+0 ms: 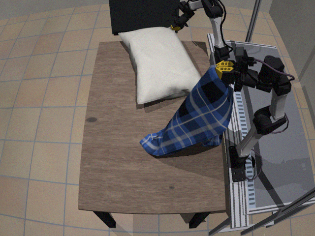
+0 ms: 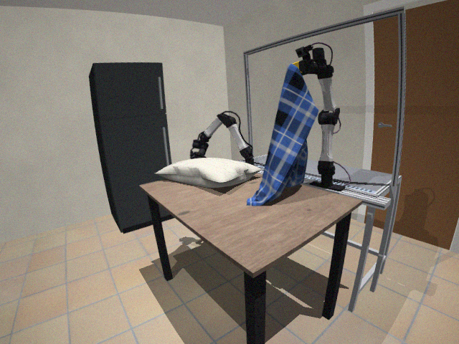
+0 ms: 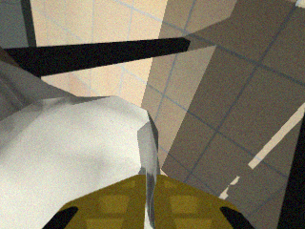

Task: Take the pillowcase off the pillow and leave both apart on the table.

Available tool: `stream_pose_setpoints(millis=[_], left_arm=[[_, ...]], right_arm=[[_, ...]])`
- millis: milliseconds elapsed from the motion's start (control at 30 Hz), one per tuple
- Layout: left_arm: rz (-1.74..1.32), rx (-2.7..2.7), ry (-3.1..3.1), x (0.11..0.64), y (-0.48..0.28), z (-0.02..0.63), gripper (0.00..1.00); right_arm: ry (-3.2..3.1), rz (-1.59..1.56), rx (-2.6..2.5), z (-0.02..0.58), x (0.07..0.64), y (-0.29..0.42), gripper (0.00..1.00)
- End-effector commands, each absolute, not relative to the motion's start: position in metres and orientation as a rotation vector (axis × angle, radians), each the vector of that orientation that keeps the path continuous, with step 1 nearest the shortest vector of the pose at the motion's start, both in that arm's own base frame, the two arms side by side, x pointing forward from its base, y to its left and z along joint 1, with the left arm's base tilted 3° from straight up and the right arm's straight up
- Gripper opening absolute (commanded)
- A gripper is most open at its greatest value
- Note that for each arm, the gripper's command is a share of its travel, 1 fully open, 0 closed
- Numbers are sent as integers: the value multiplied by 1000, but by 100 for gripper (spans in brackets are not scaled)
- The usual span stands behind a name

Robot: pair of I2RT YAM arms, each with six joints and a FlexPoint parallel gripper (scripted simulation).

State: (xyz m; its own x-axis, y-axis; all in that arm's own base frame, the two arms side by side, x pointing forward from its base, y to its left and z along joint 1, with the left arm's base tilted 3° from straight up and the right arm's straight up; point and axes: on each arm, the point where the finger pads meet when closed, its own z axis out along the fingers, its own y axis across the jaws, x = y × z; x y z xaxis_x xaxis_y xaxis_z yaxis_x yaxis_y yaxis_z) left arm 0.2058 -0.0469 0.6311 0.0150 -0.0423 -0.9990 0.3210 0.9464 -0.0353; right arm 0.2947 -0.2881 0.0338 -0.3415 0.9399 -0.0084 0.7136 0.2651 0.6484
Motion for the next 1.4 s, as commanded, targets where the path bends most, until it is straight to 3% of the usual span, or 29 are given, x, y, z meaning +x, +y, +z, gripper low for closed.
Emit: stream_pose_setpoints(millis=[0, 667, 700, 1233, 1367], left_arm=[[-278, 224, 1498, 199, -48, 639, 0], [-278, 224, 1498, 199, -48, 639, 0], [-278, 224, 1498, 199, -48, 639, 0], [-278, 224, 1498, 199, -48, 639, 0], [-278, 224, 1498, 199, -48, 639, 0]], right_arm=[[2157, 756, 1503, 22, 299, -297, 6], [2157, 756, 1503, 22, 299, -297, 8], [2157, 756, 1503, 22, 299, -297, 60], [2155, 747, 1489, 28, 300, -297, 60], [2136, 712, 1455, 65, 299, -299, 60]])
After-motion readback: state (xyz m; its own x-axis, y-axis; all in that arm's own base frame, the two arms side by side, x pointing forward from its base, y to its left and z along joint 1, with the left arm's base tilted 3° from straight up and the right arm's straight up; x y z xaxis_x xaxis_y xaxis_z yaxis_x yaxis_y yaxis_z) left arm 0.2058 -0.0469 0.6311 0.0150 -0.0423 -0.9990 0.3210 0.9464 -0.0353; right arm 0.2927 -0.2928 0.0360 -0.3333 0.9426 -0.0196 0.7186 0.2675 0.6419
